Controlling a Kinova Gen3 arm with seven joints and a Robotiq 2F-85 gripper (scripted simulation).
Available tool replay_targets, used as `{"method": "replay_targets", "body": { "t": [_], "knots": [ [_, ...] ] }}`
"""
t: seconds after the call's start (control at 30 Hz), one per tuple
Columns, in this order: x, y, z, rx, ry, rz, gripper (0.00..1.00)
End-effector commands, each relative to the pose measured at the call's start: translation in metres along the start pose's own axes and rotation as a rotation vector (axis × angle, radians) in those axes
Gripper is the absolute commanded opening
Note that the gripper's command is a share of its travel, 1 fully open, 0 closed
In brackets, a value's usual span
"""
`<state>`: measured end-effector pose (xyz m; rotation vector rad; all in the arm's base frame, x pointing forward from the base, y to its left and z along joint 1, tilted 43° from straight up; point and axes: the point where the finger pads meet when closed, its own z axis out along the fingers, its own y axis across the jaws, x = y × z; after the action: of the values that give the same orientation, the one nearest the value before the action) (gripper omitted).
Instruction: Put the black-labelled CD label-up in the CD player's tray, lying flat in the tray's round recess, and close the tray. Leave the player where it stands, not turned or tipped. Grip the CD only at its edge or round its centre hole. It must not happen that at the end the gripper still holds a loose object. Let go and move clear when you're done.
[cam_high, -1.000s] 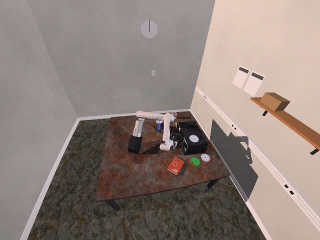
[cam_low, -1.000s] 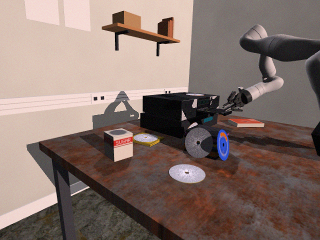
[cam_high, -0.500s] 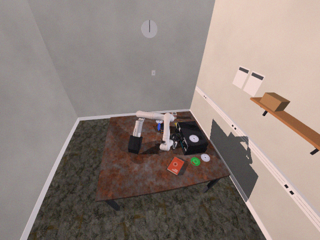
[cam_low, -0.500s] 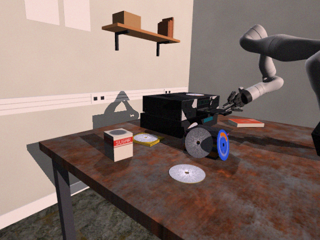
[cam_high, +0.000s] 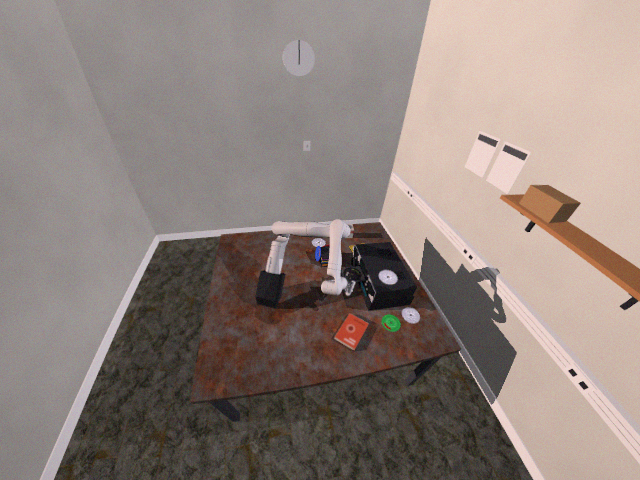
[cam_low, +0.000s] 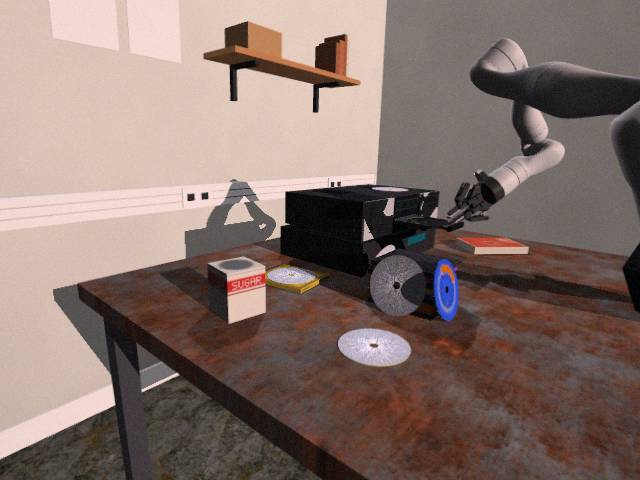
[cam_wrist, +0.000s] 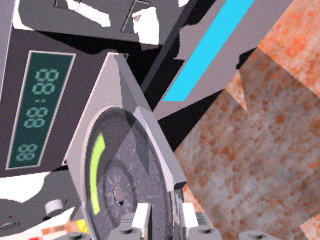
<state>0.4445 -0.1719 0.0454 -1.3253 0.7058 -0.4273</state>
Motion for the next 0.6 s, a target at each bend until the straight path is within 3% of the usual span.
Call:
{"method": "replay_targets", "body": {
  "t": [0.0, 0.27, 0.33, 0.57],
  "knots": [
    [0.0011, -0.0124, 0.0036, -0.105, -0.005, -0.019, 0.24],
    [0.0010, -0.0160, 0.0059, -0.307, -0.003, -0.020, 0.24],
    [0.0010, -0.0160, 0.0059, -0.307, -0.003, -0.020, 0.24],
    [0.0010, -0.0173, 0.0071, -0.395, -0.002, -0.020, 0.24]
  ]
}}
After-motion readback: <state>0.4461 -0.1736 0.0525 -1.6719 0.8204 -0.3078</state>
